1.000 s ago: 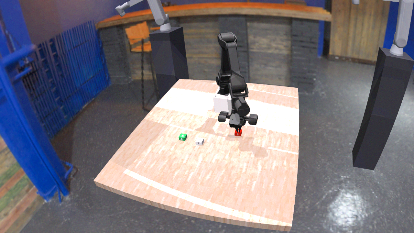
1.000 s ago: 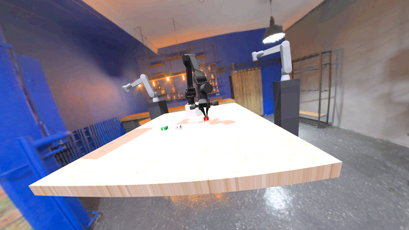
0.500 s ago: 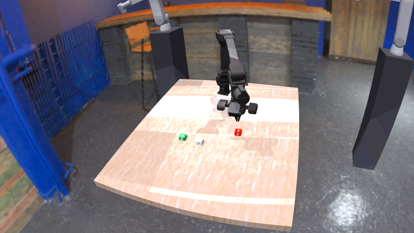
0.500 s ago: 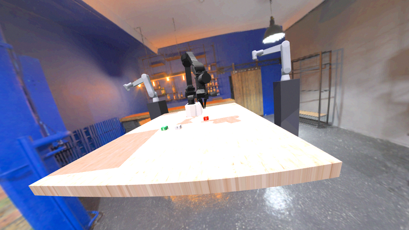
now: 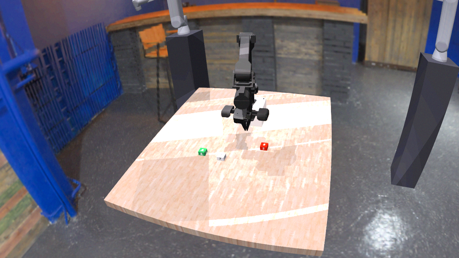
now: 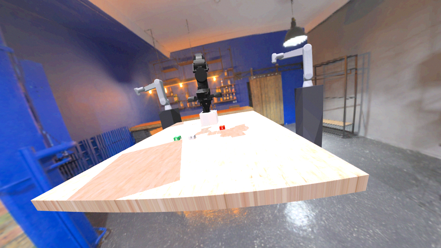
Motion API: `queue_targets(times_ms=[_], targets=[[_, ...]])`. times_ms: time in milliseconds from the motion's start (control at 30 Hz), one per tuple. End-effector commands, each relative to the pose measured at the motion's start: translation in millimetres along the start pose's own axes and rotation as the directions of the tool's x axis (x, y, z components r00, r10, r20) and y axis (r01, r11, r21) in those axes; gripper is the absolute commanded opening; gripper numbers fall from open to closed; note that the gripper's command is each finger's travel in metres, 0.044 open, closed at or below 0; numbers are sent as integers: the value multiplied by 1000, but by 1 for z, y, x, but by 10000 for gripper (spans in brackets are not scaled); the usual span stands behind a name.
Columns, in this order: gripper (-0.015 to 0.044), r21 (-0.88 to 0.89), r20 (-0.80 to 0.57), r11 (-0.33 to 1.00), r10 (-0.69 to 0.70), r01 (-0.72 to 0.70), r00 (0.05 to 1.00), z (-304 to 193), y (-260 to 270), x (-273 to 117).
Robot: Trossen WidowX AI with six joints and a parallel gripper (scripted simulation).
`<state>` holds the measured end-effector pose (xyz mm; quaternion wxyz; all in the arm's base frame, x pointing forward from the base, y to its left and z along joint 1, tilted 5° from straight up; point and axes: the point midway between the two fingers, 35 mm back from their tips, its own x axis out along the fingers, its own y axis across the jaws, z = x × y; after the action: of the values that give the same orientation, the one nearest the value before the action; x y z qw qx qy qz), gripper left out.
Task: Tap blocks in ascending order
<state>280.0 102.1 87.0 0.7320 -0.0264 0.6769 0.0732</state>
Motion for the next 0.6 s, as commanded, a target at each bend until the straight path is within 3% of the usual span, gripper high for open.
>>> queue_targets(times_ms=[0,300,467,567], targets=[[20,3,-4,1000,-3,3,1000,20,-51,0],[20,3,1,1000,-9,9,1000,29,-190,-1],[20,2,2,1000,-9,9,1000,27,-201,3],[20,3,2,1000,-9,9,1000,29,-202,51]])
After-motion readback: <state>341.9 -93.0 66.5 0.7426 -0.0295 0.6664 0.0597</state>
